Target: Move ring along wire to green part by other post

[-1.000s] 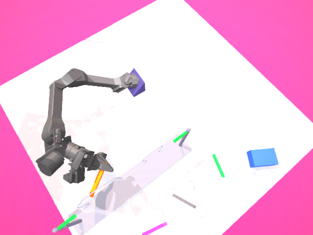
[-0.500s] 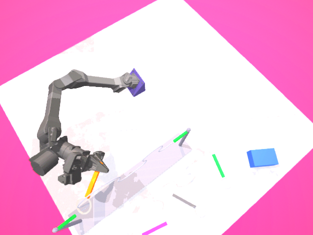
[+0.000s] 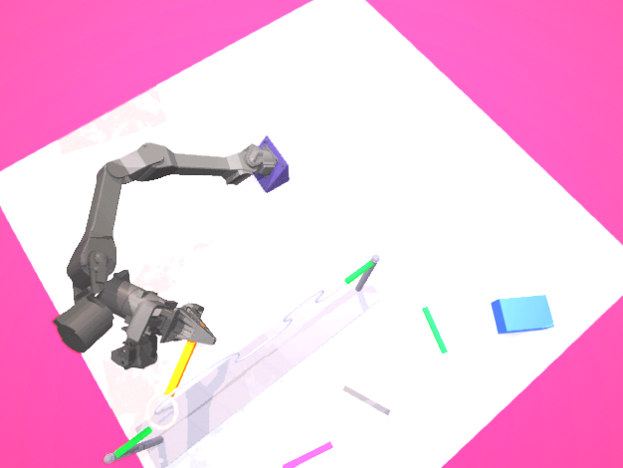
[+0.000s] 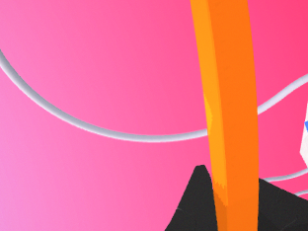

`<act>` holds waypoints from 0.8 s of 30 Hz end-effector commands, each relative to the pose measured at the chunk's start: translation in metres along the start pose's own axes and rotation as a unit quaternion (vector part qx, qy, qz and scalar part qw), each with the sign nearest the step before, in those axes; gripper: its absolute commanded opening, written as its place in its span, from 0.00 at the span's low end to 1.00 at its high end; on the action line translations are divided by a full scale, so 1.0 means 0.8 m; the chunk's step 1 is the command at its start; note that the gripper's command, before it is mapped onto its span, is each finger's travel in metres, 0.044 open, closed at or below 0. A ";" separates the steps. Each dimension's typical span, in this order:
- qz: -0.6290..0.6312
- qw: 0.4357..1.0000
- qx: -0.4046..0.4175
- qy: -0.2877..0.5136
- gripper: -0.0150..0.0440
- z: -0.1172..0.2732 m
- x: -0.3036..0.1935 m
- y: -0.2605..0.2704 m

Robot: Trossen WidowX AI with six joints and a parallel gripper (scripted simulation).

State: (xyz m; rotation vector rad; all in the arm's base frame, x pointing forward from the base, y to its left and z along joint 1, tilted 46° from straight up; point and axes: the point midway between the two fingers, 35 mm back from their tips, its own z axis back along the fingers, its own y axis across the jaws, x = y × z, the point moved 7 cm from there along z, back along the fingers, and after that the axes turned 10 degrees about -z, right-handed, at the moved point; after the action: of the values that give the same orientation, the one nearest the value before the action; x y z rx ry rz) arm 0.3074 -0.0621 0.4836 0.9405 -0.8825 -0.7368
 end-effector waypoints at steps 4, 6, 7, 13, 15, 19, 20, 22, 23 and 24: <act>0.030 0.999 -0.014 -0.029 0.00 -0.010 -0.004 -0.001; 0.049 0.998 -0.022 -0.044 0.00 -0.014 -0.005 -0.002; 0.058 0.997 -0.026 -0.047 0.00 -0.015 -0.006 -0.003; 0.094 0.993 -0.046 -0.053 0.00 -0.016 -0.006 -0.004; 0.106 0.992 -0.052 -0.054 0.00 -0.016 -0.006 -0.004; 0.130 0.988 -0.065 -0.058 0.00 -0.016 -0.006 -0.005; 0.136 0.987 -0.068 -0.058 0.00 -0.016 -0.006 -0.005; 0.147 0.984 -0.075 -0.060 0.00 -0.016 -0.005 -0.006; 0.153 0.983 -0.078 -0.061 0.00 -0.016 -0.005 -0.006; 0.159 0.982 -0.081 -0.062 0.00 -0.016 -0.005 -0.006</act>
State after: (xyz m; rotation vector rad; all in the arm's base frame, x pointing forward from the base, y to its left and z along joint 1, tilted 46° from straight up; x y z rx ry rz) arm 0.3157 -0.0556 0.4739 0.6383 -1.0262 -0.6089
